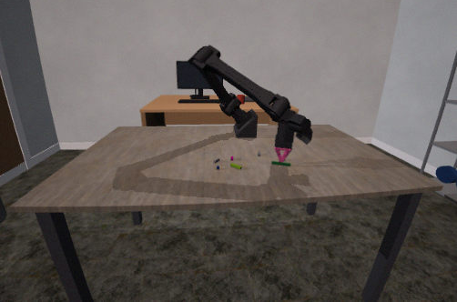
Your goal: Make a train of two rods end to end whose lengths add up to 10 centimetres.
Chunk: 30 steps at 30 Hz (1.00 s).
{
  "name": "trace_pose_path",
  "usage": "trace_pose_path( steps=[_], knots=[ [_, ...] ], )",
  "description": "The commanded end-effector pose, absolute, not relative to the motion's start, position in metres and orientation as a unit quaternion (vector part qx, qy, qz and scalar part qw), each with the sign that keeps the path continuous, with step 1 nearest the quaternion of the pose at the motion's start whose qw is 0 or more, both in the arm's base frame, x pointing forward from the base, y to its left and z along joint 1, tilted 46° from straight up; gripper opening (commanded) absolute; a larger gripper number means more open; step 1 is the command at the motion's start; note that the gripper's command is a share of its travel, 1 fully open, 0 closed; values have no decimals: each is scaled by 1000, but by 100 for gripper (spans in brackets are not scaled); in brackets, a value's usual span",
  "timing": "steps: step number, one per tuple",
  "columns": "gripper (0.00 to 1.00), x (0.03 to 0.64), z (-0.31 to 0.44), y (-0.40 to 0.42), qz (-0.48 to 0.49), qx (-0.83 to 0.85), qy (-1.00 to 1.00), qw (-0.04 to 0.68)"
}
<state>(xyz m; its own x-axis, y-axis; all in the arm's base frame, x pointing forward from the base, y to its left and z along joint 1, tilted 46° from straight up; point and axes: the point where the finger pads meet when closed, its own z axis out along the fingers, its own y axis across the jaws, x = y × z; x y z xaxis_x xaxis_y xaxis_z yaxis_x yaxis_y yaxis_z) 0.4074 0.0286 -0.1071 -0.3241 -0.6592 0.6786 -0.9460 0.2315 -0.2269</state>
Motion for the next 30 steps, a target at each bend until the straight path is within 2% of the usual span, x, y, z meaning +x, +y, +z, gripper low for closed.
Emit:
trace_pose_path(
  steps=[1, 30],
  knots=[
    [23, 405, -114, 31, 314, 542, -745, 230],
    [23, 408, -100, 32, 319, 538, -750, 214]
  ],
)
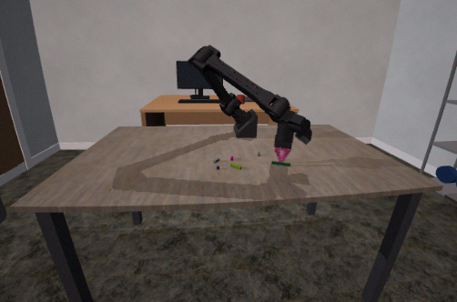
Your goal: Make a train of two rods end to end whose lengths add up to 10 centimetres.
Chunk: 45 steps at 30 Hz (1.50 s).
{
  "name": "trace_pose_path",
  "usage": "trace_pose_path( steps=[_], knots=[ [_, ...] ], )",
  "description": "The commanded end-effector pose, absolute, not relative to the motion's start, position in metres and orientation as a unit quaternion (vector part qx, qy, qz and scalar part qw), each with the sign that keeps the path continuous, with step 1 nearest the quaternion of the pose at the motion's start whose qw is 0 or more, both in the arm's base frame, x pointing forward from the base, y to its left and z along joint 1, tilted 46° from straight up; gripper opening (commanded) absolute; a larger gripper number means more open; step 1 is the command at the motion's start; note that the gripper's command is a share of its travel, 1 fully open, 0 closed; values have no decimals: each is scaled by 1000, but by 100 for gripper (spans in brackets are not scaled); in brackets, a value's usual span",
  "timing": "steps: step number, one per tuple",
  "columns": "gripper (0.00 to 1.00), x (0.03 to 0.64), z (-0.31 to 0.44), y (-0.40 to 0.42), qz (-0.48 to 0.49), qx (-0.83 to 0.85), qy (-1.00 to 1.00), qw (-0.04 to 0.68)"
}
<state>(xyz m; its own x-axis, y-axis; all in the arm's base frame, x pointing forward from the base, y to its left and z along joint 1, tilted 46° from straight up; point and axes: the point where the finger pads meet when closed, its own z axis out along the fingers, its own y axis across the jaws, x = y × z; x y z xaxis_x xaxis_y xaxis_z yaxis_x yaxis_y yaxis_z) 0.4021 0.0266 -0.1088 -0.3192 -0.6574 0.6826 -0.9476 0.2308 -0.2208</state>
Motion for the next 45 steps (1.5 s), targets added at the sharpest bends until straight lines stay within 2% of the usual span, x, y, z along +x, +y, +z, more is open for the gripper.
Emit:
trace_pose_path(
  steps=[1, 45],
  knots=[
    [23, 407, -99, 32, 319, 538, -750, 214],
    [23, 408, -99, 26, 317, 535, -753, 217]
  ],
)
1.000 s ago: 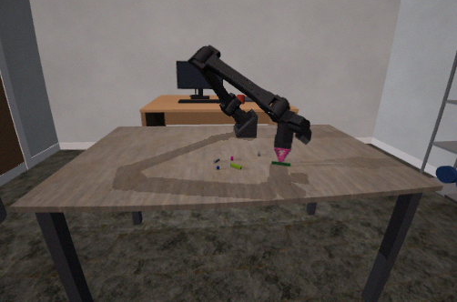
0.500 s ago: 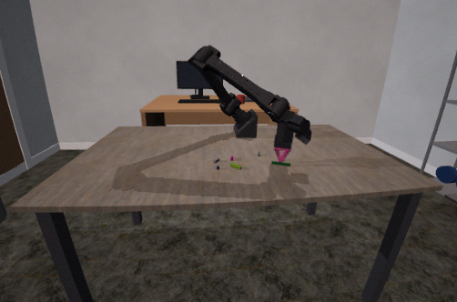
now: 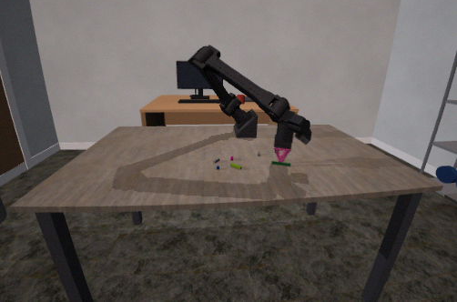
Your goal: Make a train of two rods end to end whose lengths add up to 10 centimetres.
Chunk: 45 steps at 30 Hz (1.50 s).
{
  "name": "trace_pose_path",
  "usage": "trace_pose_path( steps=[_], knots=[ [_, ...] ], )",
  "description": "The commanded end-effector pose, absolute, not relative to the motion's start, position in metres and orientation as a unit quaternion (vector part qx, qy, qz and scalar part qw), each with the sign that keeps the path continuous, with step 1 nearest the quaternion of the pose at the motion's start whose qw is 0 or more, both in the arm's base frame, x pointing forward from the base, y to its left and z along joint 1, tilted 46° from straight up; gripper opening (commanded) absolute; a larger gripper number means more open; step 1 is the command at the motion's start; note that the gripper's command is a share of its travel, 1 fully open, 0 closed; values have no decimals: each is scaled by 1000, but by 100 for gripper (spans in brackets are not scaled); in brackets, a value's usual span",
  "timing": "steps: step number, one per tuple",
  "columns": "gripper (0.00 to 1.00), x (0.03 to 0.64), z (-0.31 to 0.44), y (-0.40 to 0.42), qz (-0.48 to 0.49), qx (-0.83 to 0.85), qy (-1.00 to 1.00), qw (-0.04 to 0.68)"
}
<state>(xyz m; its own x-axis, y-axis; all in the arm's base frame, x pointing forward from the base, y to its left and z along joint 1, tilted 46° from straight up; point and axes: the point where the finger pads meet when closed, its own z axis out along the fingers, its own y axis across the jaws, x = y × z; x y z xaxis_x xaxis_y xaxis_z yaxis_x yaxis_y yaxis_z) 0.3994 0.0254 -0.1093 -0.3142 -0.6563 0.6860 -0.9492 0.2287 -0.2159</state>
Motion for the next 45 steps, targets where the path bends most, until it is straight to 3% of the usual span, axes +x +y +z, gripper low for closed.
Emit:
trace_pose_path(
  steps=[1, 45],
  knots=[
    [23, 408, -99, 26, 317, 535, -753, 217],
    [23, 418, -95, 31, 320, 536, -753, 209]
  ],
)
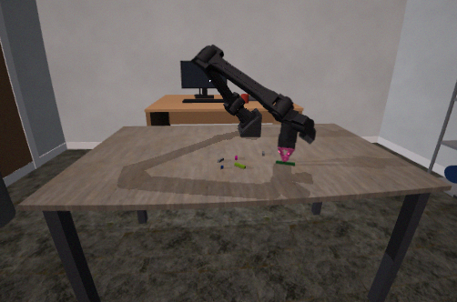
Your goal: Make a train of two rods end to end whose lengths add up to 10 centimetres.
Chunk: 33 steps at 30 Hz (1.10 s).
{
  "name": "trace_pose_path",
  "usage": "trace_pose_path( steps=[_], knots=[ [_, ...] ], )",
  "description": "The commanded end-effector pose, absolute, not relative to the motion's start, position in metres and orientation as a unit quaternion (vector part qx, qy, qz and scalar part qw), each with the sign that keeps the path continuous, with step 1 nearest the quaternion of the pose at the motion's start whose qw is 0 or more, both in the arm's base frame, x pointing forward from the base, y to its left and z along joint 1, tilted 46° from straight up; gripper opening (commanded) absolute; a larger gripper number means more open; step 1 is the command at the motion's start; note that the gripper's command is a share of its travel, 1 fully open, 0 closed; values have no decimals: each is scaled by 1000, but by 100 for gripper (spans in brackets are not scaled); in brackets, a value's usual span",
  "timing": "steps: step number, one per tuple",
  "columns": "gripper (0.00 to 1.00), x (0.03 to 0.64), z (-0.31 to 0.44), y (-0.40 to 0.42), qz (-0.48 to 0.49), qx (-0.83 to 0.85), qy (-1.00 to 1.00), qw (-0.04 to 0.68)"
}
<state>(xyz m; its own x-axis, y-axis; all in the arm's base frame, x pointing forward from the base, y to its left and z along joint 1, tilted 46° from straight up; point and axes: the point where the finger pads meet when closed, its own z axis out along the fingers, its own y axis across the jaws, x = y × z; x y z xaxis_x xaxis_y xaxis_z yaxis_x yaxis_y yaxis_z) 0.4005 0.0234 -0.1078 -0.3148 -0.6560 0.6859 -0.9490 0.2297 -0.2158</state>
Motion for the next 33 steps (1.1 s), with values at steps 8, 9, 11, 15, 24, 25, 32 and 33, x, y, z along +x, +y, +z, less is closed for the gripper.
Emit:
trace_pose_path(
  steps=[8, 9, 11, 15, 24, 25, 32, 33],
  knots=[
    [23, 425, -94, 33, 321, 533, -755, 205],
    [23, 427, -94, 33, 321, 533, -756, 205],
    [23, 428, -95, 32, 320, 533, -756, 207],
    [23, 427, -96, 31, 319, 532, -756, 209],
    [23, 427, -96, 31, 319, 532, -756, 209],
    [23, 427, -96, 31, 319, 532, -756, 209],
    [23, 427, -96, 31, 319, 532, -756, 209],
    [23, 427, -96, 31, 319, 532, -756, 209]
  ],
)
